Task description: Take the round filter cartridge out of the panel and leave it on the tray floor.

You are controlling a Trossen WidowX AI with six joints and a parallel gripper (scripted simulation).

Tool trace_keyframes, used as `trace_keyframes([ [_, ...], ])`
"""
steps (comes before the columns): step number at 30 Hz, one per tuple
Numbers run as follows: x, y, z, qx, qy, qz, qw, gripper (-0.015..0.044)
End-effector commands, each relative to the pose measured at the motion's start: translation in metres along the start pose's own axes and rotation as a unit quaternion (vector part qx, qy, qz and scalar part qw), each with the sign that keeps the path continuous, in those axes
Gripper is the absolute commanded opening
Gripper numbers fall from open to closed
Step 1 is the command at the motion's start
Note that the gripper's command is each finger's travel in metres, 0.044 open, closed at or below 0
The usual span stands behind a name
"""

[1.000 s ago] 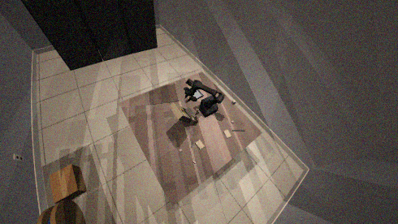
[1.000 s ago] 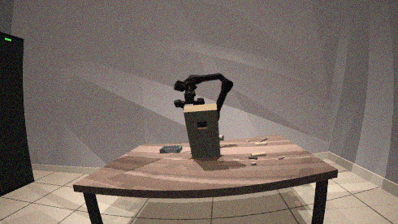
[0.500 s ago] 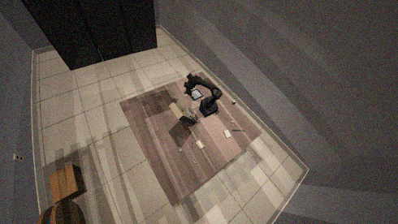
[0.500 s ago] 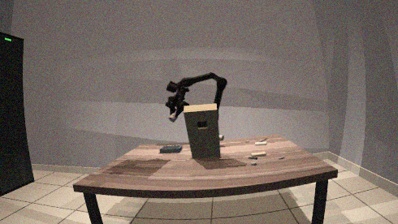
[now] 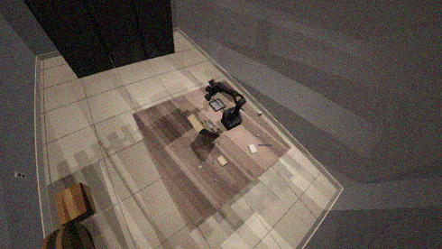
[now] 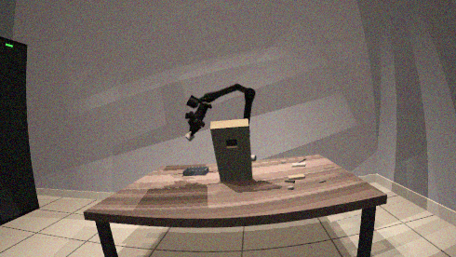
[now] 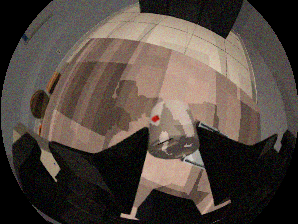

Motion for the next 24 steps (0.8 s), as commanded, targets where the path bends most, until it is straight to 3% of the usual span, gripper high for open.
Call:
trace_keyframes([
  [1, -0.02, 0.004, -0.012, -0.001, 0.018, -0.032, 0.999, 0.0],
  [24, -0.157, 0.093, -0.098, -0.013, 0.164, -0.276, 0.947, 0.0],
])
Point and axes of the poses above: the point midway between the two fingers, 35 mm back from their tips, its own z axis back along the fingers, its own x axis across the jaws, y = z × x, the point moved 6 cm from there along z, back along the fingers, and after that the axes turned 7 degrees about -z, right-handed, at the moved point
